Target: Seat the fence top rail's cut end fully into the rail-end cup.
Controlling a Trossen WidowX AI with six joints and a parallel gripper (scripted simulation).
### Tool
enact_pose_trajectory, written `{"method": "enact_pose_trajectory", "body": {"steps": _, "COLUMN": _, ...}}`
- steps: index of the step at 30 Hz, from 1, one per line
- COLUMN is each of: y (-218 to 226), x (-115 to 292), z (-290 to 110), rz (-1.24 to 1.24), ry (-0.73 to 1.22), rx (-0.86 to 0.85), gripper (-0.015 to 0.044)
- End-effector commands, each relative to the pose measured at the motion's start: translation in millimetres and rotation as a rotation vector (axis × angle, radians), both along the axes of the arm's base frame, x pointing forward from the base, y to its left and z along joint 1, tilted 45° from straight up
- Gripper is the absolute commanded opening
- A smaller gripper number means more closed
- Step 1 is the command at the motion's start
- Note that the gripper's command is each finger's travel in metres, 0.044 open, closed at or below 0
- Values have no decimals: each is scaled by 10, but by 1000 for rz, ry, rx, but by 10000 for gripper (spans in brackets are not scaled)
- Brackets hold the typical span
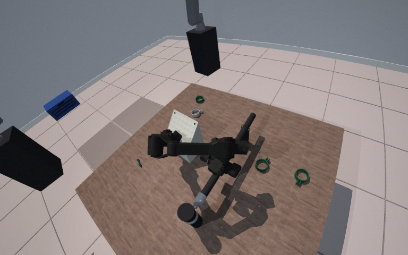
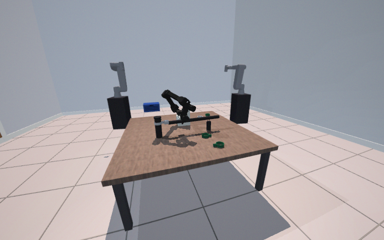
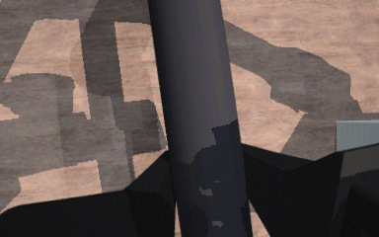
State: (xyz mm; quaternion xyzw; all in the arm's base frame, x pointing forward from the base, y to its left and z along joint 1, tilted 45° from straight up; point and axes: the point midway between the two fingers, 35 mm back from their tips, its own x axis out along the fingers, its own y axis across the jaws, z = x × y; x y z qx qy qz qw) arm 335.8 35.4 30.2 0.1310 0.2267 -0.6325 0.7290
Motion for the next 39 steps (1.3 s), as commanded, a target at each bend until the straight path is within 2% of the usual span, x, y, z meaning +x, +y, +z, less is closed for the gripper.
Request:
{"method": "enact_pose_trajectory", "body": {"steps": 1, "y": -5, "x": 14, "z": 98, "rz": 15, "ry": -15, "rx": -5, "gripper": 0}}
{"method": "enact_pose_trajectory", "body": {"steps": 39, "y": 0, "x": -1, "z": 4, "rz": 2, "ry": -3, "rx": 2, "gripper": 0}}
